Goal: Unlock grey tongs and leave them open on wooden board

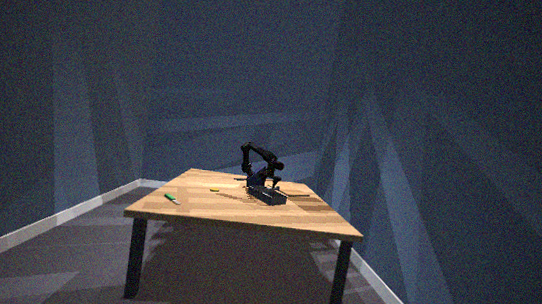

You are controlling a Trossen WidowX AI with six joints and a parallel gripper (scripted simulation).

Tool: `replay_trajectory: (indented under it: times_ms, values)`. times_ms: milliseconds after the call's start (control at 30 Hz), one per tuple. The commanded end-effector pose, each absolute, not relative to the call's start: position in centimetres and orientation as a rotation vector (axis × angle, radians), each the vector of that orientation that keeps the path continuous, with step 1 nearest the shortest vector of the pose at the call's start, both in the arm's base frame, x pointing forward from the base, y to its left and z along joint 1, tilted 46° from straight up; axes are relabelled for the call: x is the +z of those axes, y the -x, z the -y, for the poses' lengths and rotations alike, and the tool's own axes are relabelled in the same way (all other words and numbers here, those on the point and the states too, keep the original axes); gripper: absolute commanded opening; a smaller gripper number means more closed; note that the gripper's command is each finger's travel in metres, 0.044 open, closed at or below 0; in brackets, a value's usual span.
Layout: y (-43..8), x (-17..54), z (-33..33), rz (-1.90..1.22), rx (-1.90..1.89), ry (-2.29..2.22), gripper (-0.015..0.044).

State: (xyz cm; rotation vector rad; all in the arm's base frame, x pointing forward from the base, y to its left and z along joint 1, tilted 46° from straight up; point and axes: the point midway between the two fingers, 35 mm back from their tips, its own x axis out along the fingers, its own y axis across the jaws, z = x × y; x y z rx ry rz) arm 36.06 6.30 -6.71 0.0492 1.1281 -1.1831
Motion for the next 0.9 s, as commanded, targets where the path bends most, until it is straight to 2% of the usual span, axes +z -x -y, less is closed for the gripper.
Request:
replay_trajectory:
  times_ms: [0,867]
  values:
    - [-36.0,-7.2,-5.7,-1.127,-1.183,-0.042,0.0440]
    - [-35.7,-10.2,-2.7,-1.126,-1.185,-0.040,0.0440]
